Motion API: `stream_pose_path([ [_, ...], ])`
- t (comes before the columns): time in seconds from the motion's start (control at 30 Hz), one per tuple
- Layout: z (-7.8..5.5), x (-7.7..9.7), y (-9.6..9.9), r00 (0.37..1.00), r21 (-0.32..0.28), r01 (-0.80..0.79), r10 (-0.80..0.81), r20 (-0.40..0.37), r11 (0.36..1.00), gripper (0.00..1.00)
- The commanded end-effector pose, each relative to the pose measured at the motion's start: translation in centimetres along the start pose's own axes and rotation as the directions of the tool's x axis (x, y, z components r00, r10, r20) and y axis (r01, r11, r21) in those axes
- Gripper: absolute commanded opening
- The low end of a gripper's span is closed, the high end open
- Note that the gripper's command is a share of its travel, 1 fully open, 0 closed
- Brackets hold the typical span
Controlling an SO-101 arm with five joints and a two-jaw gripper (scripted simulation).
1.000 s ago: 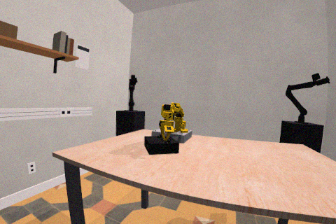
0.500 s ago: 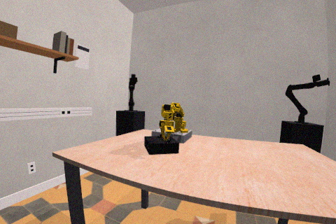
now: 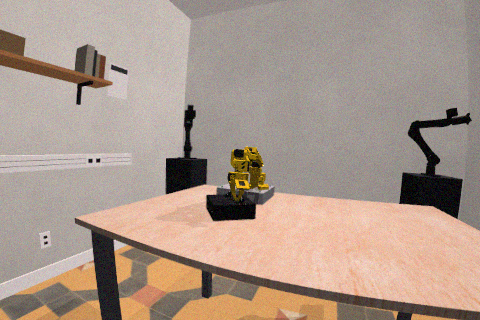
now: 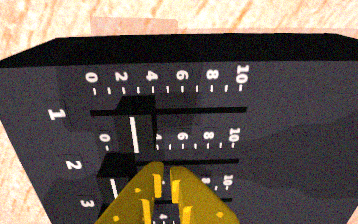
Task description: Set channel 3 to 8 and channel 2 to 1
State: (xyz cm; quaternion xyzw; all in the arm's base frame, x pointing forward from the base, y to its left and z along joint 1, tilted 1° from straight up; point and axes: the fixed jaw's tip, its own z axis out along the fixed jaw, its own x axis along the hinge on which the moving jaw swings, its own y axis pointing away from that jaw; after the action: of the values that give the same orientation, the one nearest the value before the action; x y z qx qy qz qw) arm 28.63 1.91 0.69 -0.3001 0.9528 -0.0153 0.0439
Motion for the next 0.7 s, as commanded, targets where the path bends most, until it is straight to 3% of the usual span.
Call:
stream_pose_path([
  [0.0,0.3,-0.2,1.7,0.999,-0.034,0.041,-0.042,-0.033,0.999,0.00],
  [0.67,0.4,-0.1,0.1,0.999,-0.005,0.037,-0.037,0.006,0.999,0.00],
])
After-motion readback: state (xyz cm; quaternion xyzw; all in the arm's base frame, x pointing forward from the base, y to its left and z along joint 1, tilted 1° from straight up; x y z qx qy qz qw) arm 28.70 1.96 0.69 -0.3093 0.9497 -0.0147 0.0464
